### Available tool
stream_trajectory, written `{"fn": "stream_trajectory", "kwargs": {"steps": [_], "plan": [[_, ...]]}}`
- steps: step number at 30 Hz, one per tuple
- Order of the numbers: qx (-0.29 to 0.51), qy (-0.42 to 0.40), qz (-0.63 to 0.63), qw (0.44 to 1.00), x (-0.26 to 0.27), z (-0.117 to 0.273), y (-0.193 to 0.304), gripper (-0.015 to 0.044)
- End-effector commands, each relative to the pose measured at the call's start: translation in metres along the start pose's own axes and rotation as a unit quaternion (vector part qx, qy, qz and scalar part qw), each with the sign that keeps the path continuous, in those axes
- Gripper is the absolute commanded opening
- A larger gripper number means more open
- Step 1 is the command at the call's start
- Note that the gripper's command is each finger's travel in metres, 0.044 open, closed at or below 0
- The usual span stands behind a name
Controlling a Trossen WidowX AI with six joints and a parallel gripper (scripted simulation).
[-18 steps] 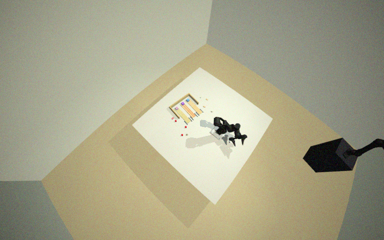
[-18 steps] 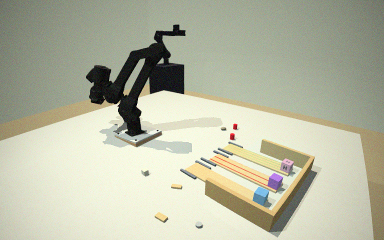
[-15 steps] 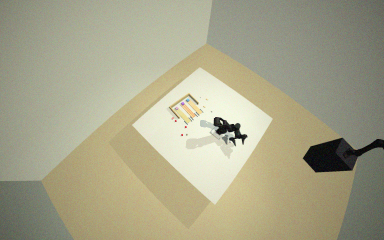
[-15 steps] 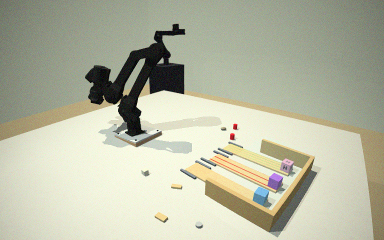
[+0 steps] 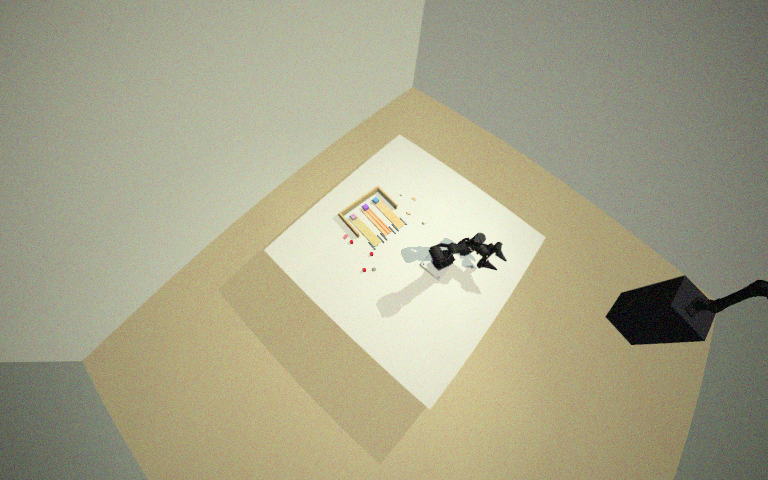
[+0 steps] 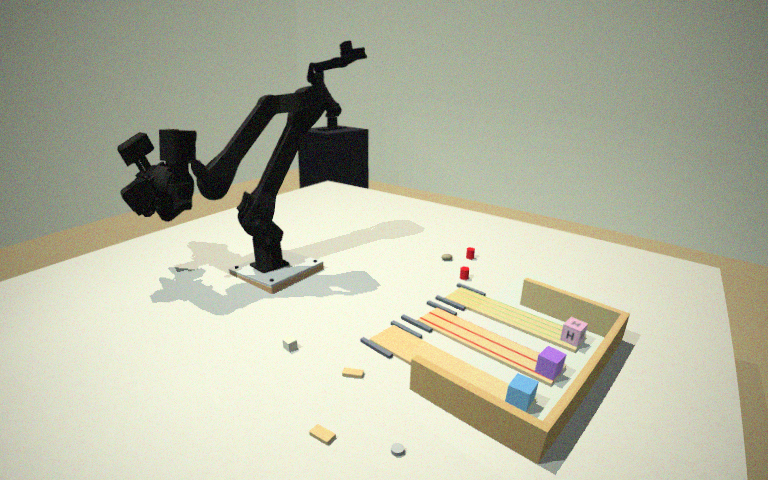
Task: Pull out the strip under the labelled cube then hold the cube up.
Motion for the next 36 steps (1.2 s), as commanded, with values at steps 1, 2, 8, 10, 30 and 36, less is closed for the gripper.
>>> {"fn": "stream_trajectory", "kwargs": {"steps": [1,2,8,10,30,36], "plan": [[-0.094,0.052,-0.047,0.993,-0.023,0.019,-0.024,0.04],[-0.122,0.064,-0.061,0.989,-0.028,0.026,-0.031,0.04],[-0.308,0.118,-0.138,0.934,-0.062,0.083,-0.065,0.04],[-0.371,0.126,-0.159,0.906,-0.07,0.106,-0.073,0.04],[-0.864,-0.064,-0.144,0.478,-0.058,0.36,-0.019,0.04],[-0.916,-0.17,-0.05,0.358,-0.024,0.407,0.039,0.04]]}}
Point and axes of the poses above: the point midway between the two fingers, 35 mm back from their tips, its own z axis back along the fingers, its own x axis across the jaws, y = z × x, the point moved 6 cm from there along z, back along the fingers, and after that the axes turned 11 degrees about z, right-handed, at the moved point
